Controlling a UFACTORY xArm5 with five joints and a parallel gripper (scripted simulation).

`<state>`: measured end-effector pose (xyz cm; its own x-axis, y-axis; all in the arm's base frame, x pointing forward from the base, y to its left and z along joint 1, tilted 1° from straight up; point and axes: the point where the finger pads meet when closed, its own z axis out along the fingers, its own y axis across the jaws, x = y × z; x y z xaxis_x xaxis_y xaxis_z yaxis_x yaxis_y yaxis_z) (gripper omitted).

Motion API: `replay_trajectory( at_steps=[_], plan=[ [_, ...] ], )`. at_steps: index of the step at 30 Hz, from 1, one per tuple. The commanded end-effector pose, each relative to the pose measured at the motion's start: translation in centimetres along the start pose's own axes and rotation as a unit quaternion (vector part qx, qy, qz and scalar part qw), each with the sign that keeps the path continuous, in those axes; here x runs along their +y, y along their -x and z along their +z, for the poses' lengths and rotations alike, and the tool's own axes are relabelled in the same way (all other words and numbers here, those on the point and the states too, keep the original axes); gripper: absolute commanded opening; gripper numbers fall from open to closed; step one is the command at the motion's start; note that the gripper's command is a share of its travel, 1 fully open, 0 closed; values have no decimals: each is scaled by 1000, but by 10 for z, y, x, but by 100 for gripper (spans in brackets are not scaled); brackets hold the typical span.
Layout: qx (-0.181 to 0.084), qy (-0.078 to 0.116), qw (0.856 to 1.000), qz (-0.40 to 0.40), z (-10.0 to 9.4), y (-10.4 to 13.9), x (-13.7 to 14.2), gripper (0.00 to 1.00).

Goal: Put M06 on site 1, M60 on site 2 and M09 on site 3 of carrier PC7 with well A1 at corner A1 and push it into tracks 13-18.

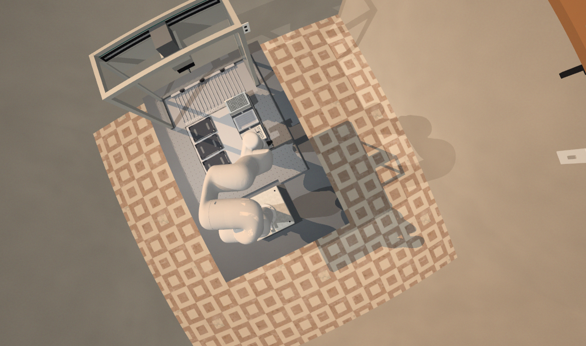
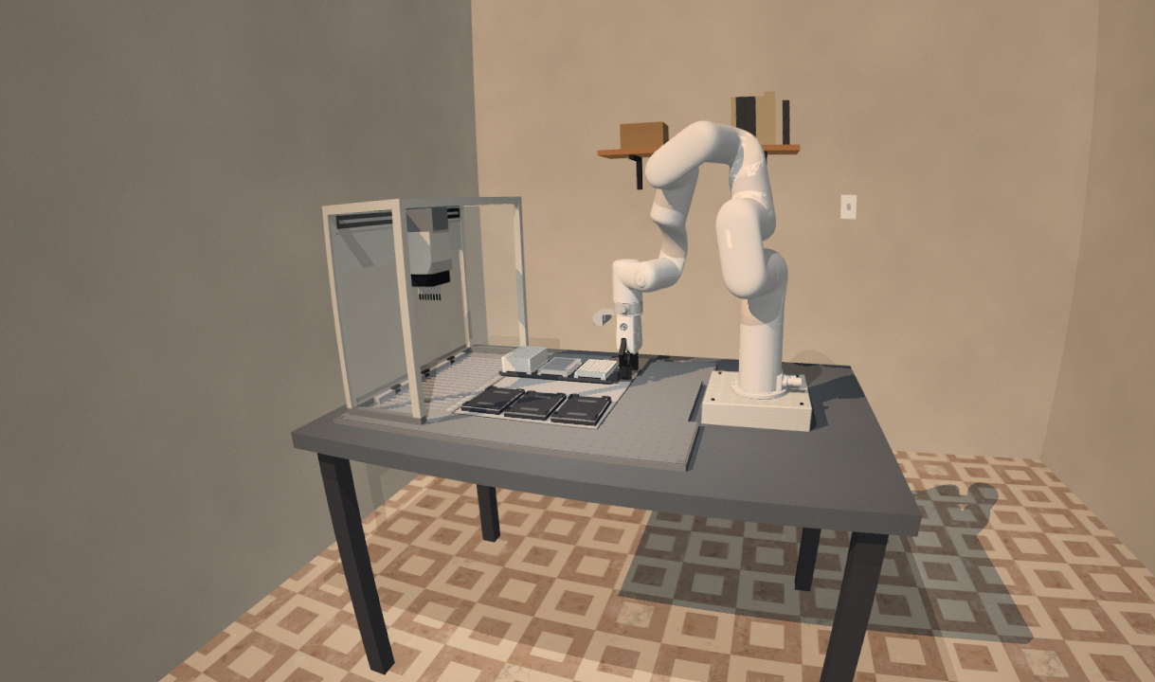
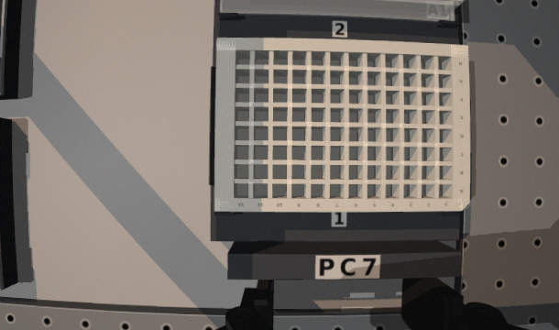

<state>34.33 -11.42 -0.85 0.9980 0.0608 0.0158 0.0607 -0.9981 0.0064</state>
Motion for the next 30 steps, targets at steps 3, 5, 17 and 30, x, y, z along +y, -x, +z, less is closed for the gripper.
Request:
replay_trajectory(
  at_steps=[3,5,17,30],
  plan=[
    [3,-3,1000,0,-1,-6,1,81],
    [3,-3,1000,0,-1,-8,1,81],
    [3,-3,1000,0,-1,-18,1,81],
    [3,-3,1000,0,-1,-31,1,81]
  ],
)
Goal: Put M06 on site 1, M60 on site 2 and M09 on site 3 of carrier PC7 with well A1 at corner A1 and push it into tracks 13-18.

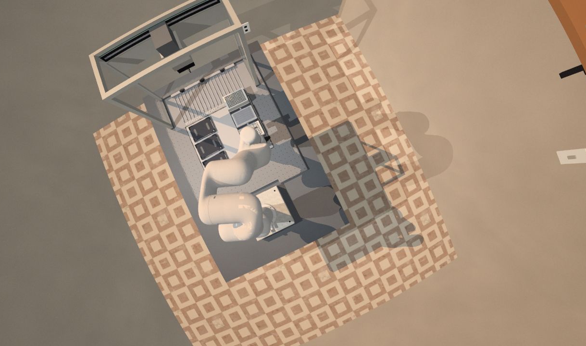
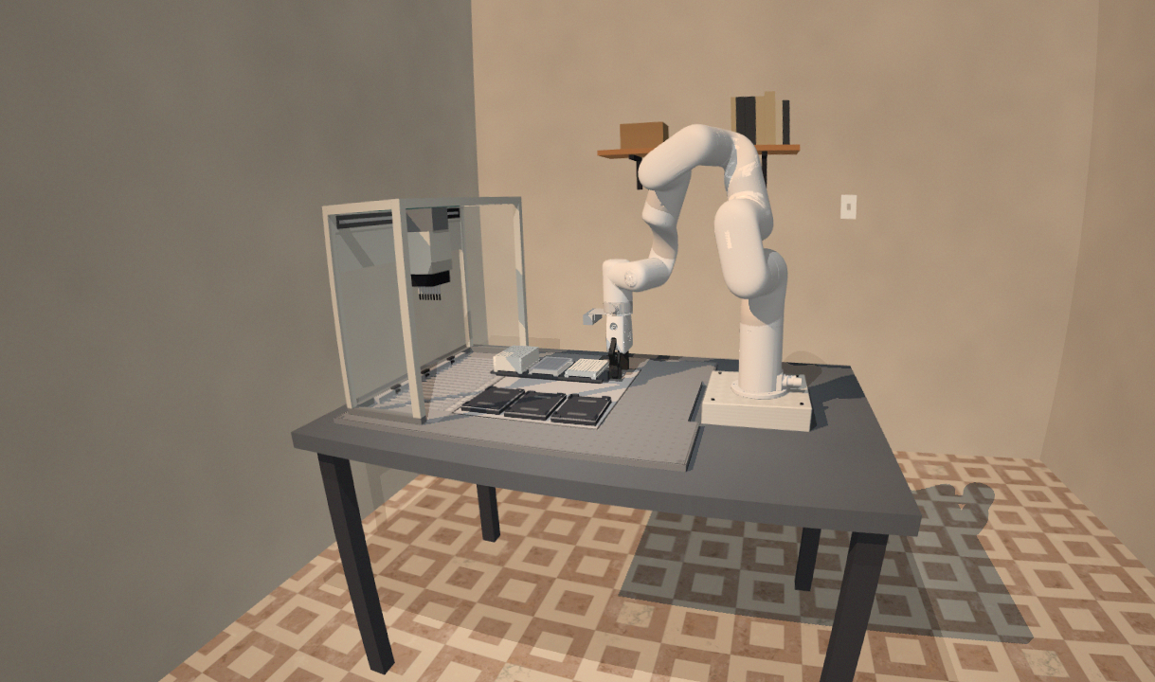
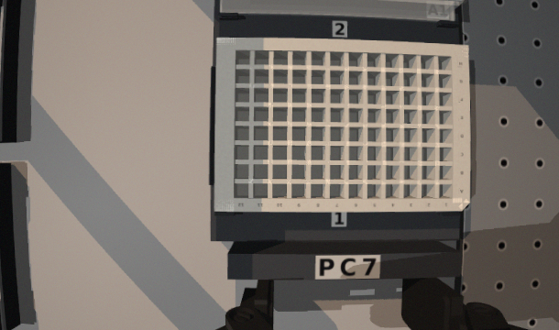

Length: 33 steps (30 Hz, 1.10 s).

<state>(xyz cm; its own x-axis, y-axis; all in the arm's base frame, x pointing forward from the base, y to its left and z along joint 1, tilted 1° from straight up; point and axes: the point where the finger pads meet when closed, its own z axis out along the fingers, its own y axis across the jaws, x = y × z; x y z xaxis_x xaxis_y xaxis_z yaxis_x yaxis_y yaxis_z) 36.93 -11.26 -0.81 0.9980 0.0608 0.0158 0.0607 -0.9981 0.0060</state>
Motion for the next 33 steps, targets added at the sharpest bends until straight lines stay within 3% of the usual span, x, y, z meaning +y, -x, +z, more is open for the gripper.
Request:
replay_trajectory(
  at_steps=[1,33],
  plan=[
    [3,-3,1000,0,-1,-6,1,81],
    [3,-3,1000,0,-1,-34,1,81]
  ],
)
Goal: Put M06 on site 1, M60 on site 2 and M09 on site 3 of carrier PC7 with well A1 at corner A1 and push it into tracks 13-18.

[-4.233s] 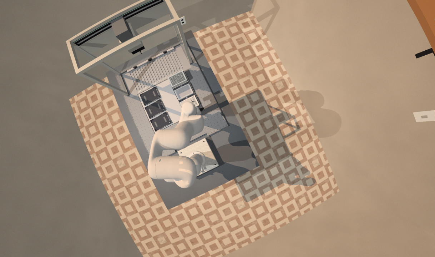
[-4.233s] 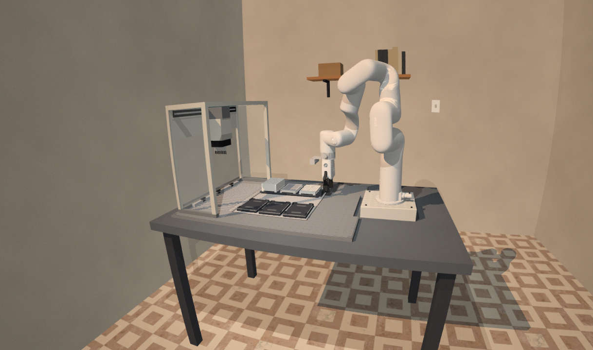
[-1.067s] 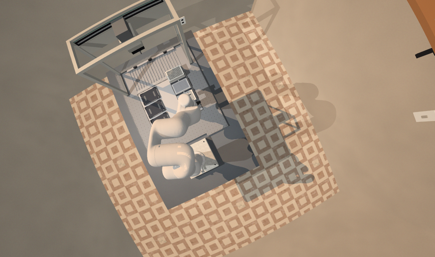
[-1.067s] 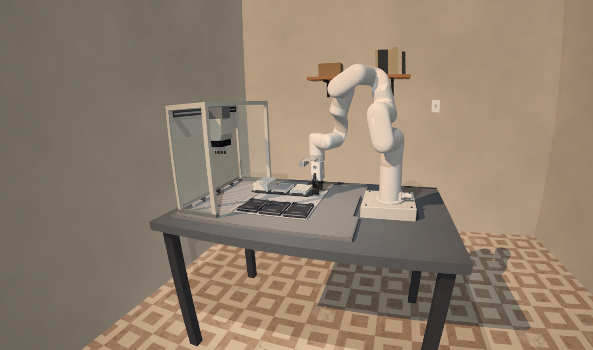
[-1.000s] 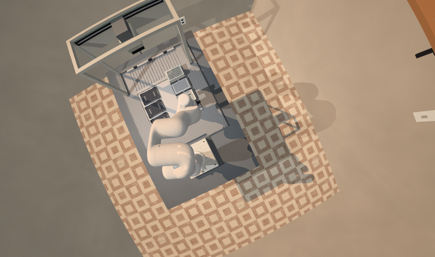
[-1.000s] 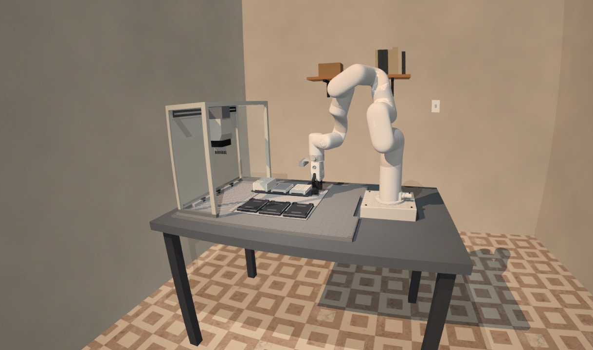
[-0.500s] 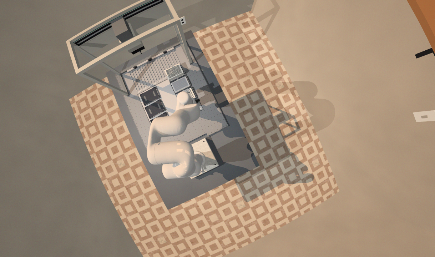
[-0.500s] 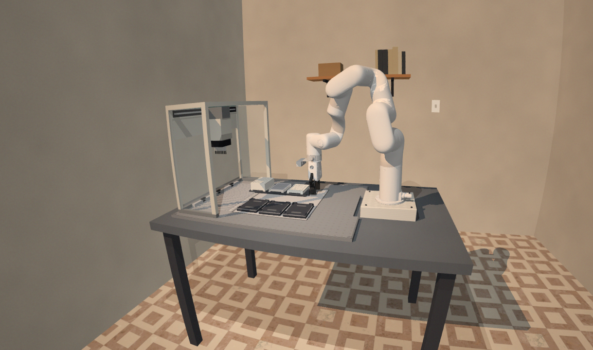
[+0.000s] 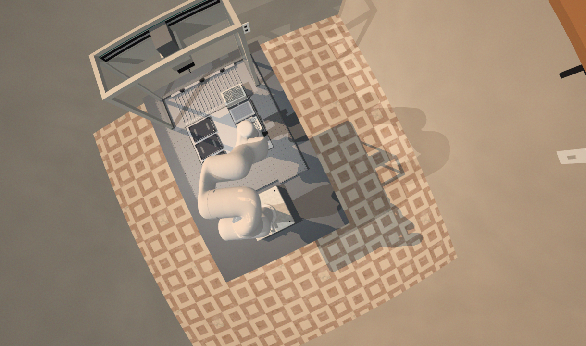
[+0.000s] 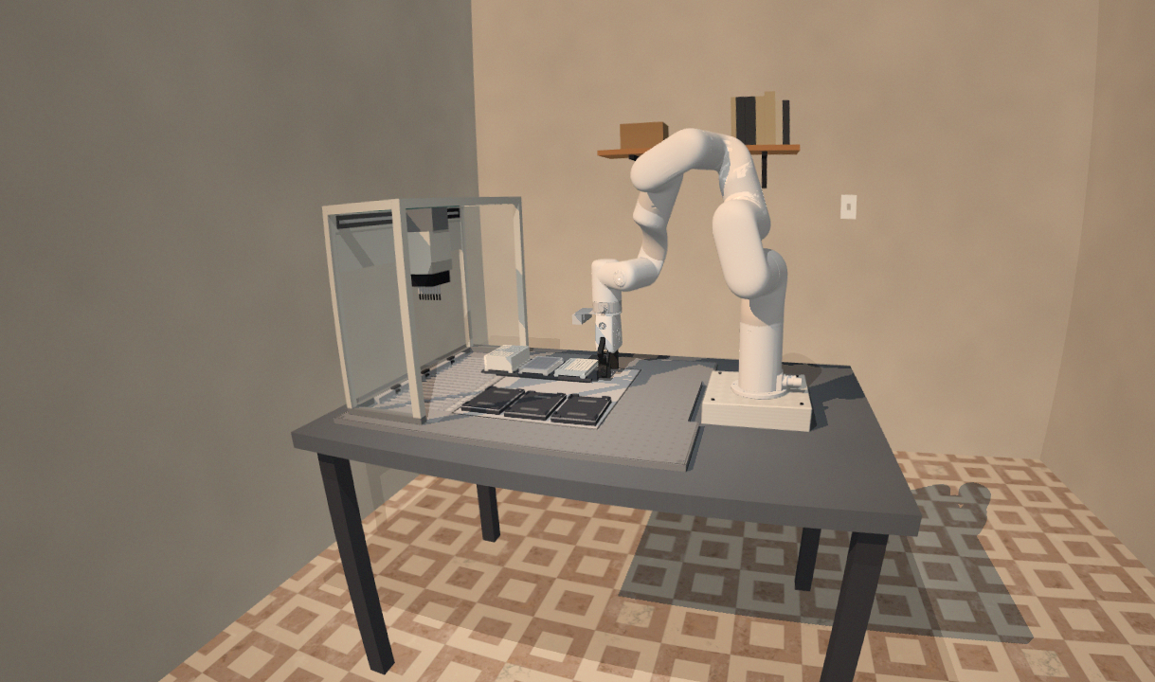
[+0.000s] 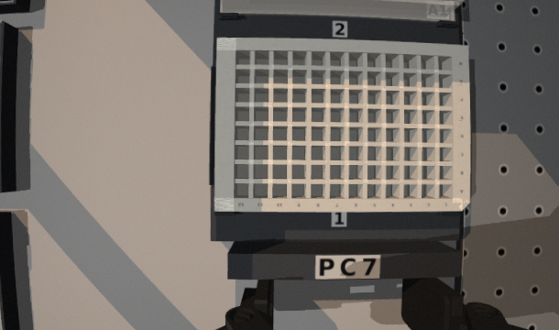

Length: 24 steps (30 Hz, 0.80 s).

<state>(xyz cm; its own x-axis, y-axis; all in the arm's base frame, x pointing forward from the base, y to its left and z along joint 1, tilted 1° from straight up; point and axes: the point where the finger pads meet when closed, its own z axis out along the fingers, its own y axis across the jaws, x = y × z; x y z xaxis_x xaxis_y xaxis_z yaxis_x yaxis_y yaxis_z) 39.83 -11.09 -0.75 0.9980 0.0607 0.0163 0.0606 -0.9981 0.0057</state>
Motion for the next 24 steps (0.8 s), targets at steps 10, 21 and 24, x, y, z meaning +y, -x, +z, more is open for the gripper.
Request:
replay_trajectory(
  at_steps=[10,21,24],
  plan=[
    [3,-3,1000,0,-1,-13,0,81],
    [3,-3,1000,0,-1,-23,0,81],
    [3,-3,1000,0,-1,-25,0,81]
  ],
)
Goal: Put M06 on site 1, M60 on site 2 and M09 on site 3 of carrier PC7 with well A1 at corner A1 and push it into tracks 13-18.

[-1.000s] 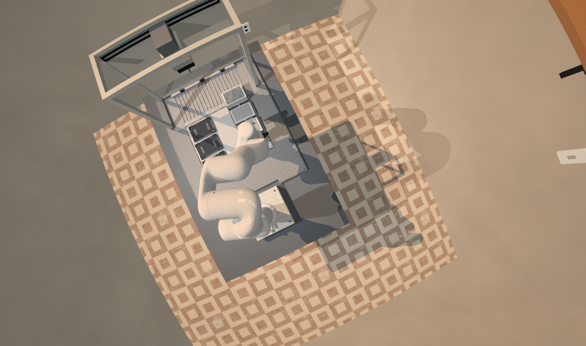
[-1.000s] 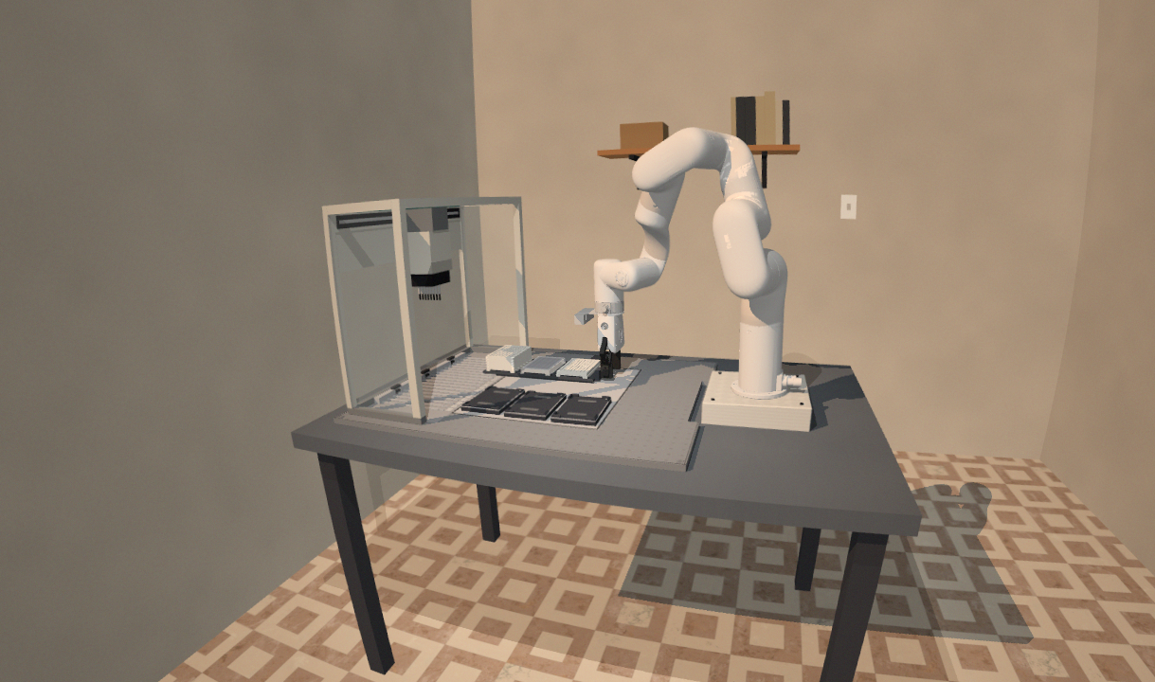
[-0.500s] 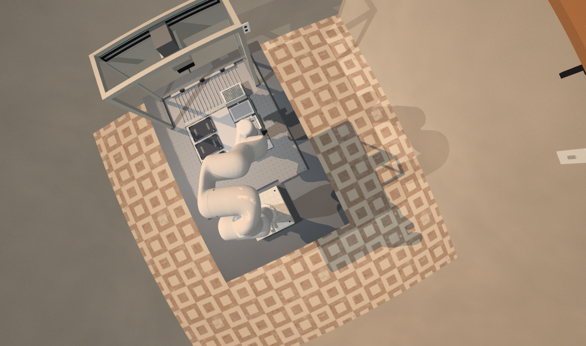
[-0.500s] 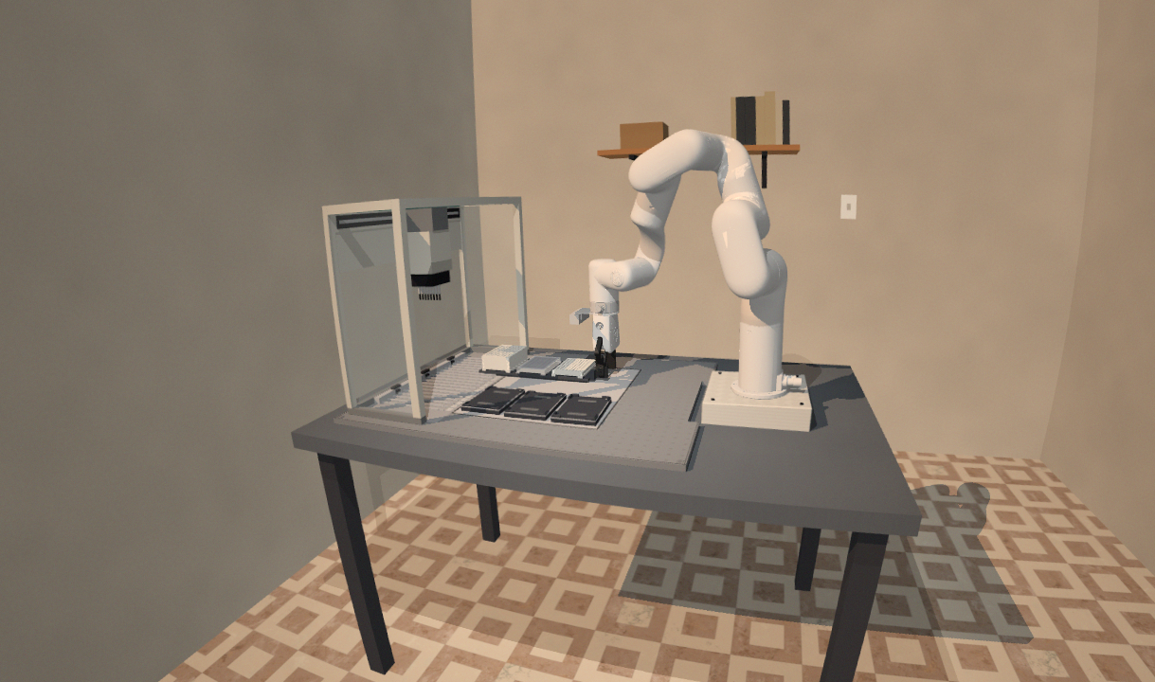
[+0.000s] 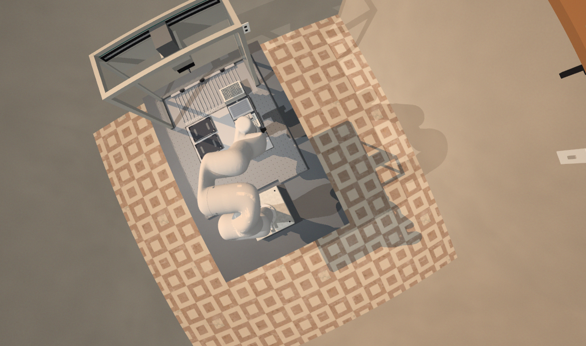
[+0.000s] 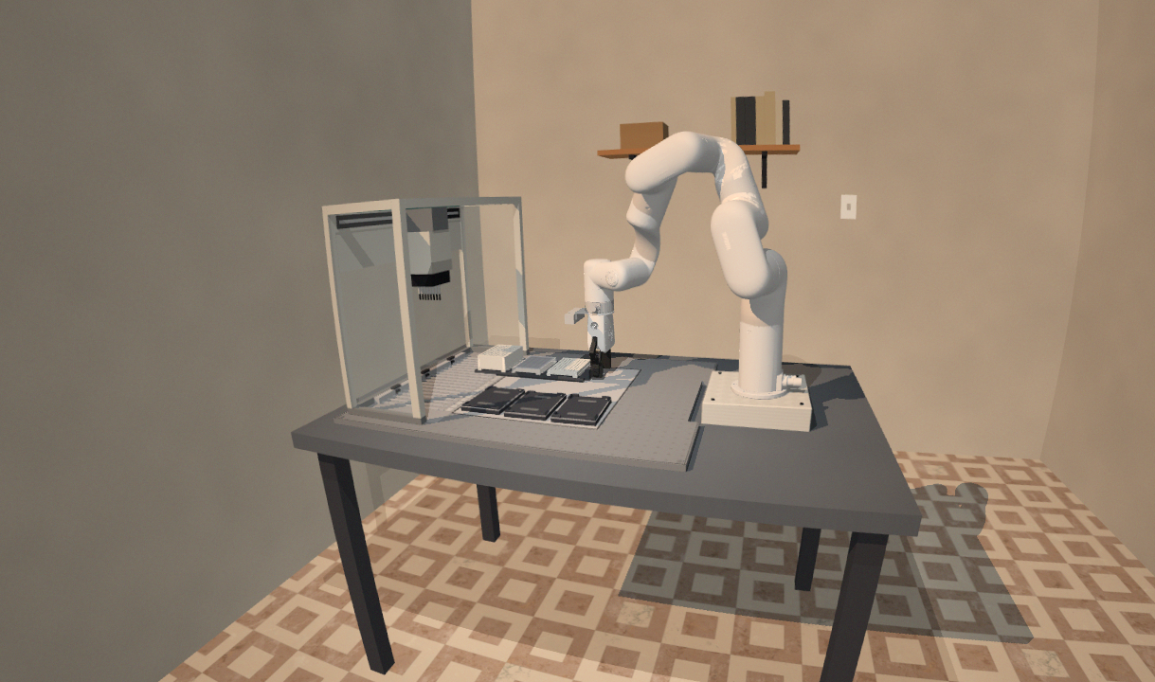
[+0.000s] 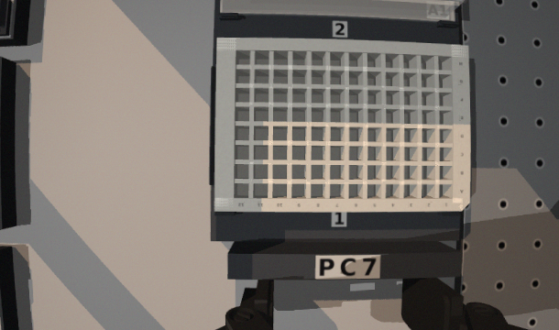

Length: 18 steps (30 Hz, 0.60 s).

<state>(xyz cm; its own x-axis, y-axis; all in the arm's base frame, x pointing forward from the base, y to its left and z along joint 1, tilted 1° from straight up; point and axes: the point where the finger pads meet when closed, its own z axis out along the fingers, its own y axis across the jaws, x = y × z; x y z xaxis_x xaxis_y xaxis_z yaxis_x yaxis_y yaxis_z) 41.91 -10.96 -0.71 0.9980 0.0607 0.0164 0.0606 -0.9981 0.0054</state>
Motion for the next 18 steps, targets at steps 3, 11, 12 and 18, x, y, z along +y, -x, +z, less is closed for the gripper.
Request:
replay_trajectory(
  at_steps=[3,11,12,18],
  plan=[
    [3,-3,1000,0,-1,-7,0,81],
    [3,-3,1000,0,-1,-15,0,81],
    [3,-3,1000,0,-1,-16,0,81],
    [3,-3,1000,0,-1,-20,0,81]
  ],
)
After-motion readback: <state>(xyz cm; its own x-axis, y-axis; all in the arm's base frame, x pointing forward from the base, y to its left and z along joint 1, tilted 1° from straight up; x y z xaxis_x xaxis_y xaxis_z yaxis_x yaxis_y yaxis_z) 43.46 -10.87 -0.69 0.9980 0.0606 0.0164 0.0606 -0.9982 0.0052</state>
